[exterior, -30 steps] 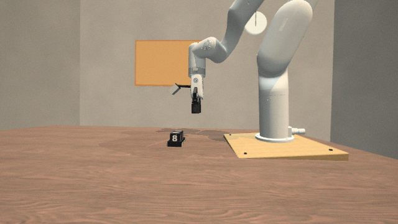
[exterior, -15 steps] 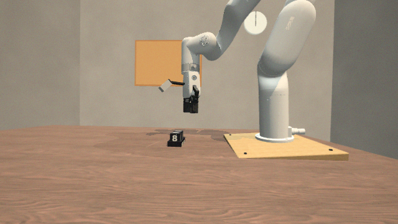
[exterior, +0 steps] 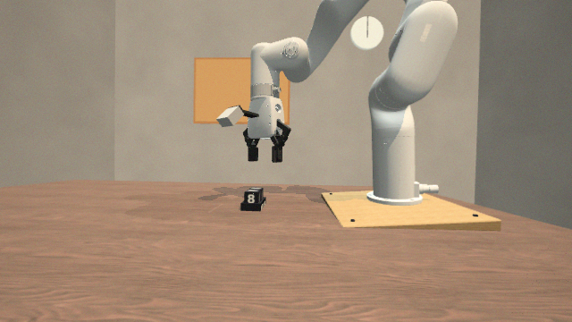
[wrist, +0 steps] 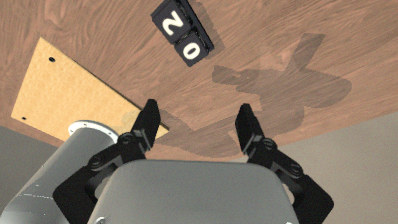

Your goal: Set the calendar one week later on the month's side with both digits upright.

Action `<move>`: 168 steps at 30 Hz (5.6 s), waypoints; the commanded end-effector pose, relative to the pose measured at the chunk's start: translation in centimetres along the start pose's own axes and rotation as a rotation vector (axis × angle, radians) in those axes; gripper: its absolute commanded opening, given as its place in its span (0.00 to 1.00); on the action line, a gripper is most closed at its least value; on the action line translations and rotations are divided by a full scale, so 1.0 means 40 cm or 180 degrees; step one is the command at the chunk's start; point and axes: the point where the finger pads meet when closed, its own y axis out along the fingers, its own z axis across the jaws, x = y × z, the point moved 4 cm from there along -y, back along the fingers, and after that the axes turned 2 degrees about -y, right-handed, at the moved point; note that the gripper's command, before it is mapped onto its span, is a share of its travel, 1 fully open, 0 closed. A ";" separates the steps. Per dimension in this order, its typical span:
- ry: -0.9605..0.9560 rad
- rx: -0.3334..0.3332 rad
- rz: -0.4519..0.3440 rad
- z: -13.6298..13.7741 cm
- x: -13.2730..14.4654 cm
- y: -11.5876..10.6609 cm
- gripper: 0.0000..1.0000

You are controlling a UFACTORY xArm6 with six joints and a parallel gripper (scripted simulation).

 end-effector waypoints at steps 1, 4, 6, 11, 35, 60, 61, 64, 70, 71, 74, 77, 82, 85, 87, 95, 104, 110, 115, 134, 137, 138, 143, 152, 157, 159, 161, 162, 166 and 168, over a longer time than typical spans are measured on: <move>-0.0371 -0.0003 0.0024 -0.007 -0.032 -0.004 1.00; -0.0711 -0.0001 0.0025 -0.020 -0.059 -0.005 1.00; -0.0980 0.0001 0.0027 -0.030 -0.080 -0.007 1.00; -0.1480 0.0005 0.0030 -0.051 -0.120 -0.009 1.00; -0.2089 0.0011 0.0034 -0.080 -0.167 -0.012 0.49; -0.2089 0.0011 0.0034 -0.080 -0.167 -0.011 0.49; -0.2089 0.0011 0.0034 -0.080 -0.167 -0.011 0.49; -0.2090 0.0011 0.0035 -0.080 -0.167 -0.009 0.49; -0.2090 0.0010 0.0035 -0.080 -0.167 -0.004 0.49; -0.2090 0.0010 0.0035 -0.080 -0.167 -0.002 0.49; -0.2090 0.0010 0.0035 -0.079 -0.167 0.005 0.49; -0.2090 0.0010 0.0035 -0.079 -0.167 0.013 0.49; -0.2090 0.0010 0.0035 -0.079 -0.167 0.030 0.49; -0.2090 0.0010 0.0035 -0.079 -0.167 0.034 0.49; -0.2090 0.0010 0.0035 -0.079 -0.167 0.042 0.49; -0.2090 0.0010 0.0035 -0.078 -0.167 0.074 0.49; -0.2090 0.0010 0.0035 -0.077 -0.168 0.097 0.49; -0.2090 0.0010 0.0035 -0.077 -0.168 0.111 0.49; -0.2090 0.0010 0.0035 -0.077 -0.168 0.117 0.49; -0.2090 0.0010 0.0035 -0.077 -0.168 0.118 0.49; -0.2090 0.0010 0.0035 -0.077 -0.168 0.118 0.49; -0.2090 0.0010 0.0035 -0.077 -0.168 0.118 0.49; -0.2090 0.0010 0.0035 -0.077 -0.168 0.118 0.49; -0.2090 0.0010 0.0035 -0.077 -0.168 0.118 0.49; -0.2090 0.0010 0.0035 -0.077 -0.168 0.118 0.49; -0.2090 0.0010 0.0035 -0.077 -0.168 0.118 0.49; -0.2090 0.0010 0.0035 -0.077 -0.168 0.118 0.49; -0.2090 0.0010 0.0035 -0.076 -0.168 0.118 0.49; -0.2090 0.0010 0.0035 -0.075 -0.169 0.118 0.49; -0.2090 0.0010 0.0035 -0.075 -0.170 0.118 0.49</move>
